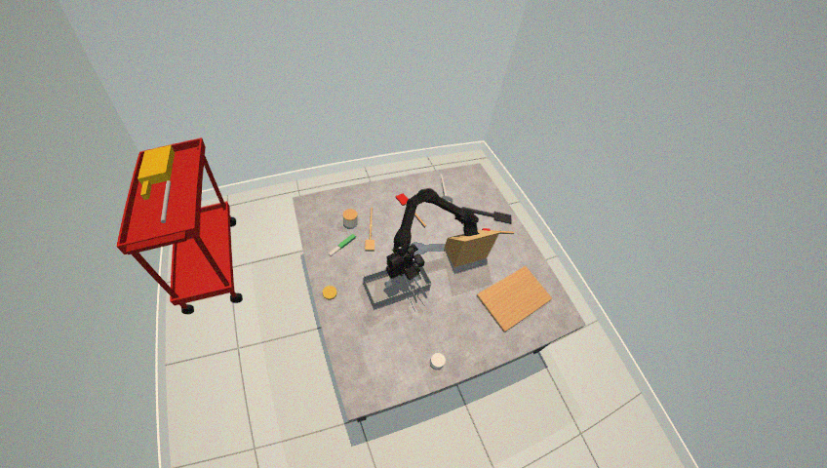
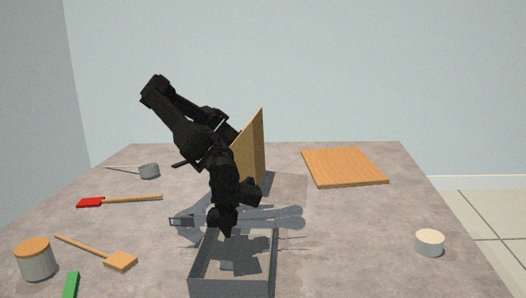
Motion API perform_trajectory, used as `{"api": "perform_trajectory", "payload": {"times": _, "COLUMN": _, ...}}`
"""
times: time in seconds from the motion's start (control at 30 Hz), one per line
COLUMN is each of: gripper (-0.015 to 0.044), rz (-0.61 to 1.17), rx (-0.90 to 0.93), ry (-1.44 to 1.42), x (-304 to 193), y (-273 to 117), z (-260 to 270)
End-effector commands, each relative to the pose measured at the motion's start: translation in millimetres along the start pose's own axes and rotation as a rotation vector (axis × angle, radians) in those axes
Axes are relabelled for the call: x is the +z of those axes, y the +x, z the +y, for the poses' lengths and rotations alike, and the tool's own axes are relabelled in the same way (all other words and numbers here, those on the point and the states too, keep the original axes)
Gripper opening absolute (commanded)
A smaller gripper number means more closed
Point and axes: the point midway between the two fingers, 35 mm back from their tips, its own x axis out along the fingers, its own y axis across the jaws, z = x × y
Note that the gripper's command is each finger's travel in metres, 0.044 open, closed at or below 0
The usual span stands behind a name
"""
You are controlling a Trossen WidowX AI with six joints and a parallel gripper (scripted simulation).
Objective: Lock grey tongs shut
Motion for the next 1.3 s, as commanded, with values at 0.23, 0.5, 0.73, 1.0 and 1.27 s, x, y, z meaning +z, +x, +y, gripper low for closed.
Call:
{"api": "perform_trajectory", "payload": {"times": 0.23, "gripper": 0.0054, "rz": 0.0, "rx": 0.0, "ry": 0.001, "x": 0, "y": 0, "z": 0}}
{"api": "perform_trajectory", "payload": {"times": 0.5, "gripper": -0.0038, "rz": 0.0, "rx": 0.0, "ry": 0.001, "x": 0, "y": 0, "z": 0}}
{"api": "perform_trajectory", "payload": {"times": 0.73, "gripper": -0.015, "rz": 0.0, "rx": 0.0, "ry": 0.001, "x": 0, "y": 0, "z": 0}}
{"api": "perform_trajectory", "payload": {"times": 1.0, "gripper": -0.015, "rz": -0.007, "rx": 0.001, "ry": -0.005, "x": 3, "y": -68, "z": -7}}
{"api": "perform_trajectory", "payload": {"times": 1.27, "gripper": -0.015, "rz": -0.001, "rx": 0.006, "ry": -0.009, "x": 1, "y": -129, "z": -1}}
